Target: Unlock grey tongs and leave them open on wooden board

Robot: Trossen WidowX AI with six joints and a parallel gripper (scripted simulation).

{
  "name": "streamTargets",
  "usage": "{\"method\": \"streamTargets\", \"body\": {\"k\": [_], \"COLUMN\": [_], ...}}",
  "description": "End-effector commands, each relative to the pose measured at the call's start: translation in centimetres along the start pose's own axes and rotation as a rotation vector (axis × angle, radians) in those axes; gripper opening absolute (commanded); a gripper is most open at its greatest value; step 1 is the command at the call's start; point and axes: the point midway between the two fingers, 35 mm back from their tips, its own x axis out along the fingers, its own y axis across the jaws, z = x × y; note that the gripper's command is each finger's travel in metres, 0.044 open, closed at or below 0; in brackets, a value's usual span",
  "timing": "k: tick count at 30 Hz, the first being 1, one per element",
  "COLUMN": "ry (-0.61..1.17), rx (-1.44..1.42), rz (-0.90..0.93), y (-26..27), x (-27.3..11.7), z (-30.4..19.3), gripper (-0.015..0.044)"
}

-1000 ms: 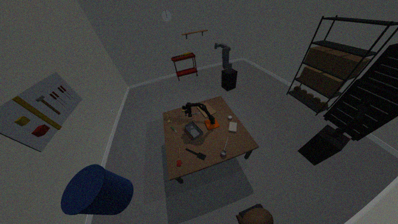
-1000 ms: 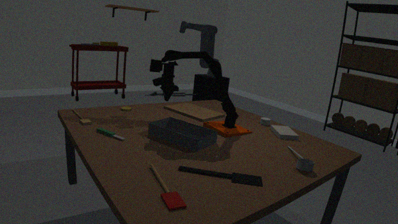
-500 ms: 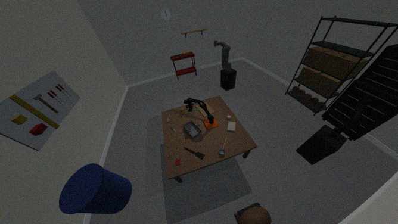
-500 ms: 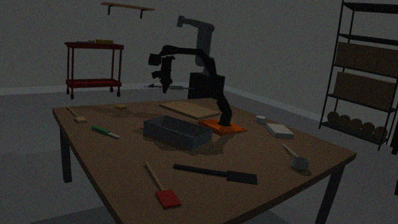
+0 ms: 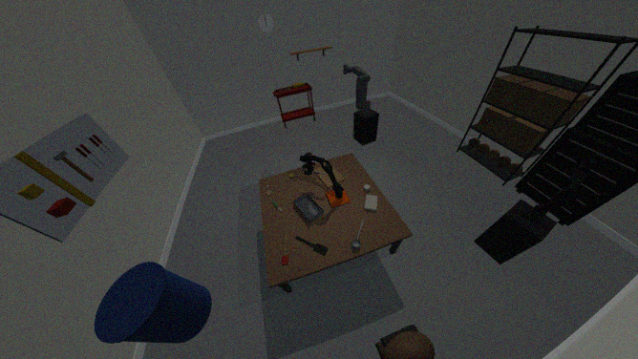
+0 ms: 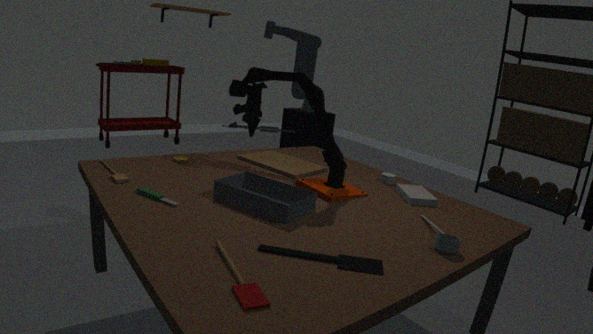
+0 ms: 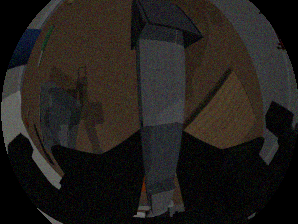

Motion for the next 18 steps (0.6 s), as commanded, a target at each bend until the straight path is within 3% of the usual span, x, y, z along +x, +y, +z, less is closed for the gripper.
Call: {"method": "streamTargets", "body": {"k": [1, 18], "ry": [-0.014, -0.018], "rx": [0.079, 0.415], "rz": [-0.009, -0.019], "y": [-2.3, -11.6], "x": [-0.5, -0.7], "z": [-1.0, -6.7], "gripper": [-0.015, -0.015]}}
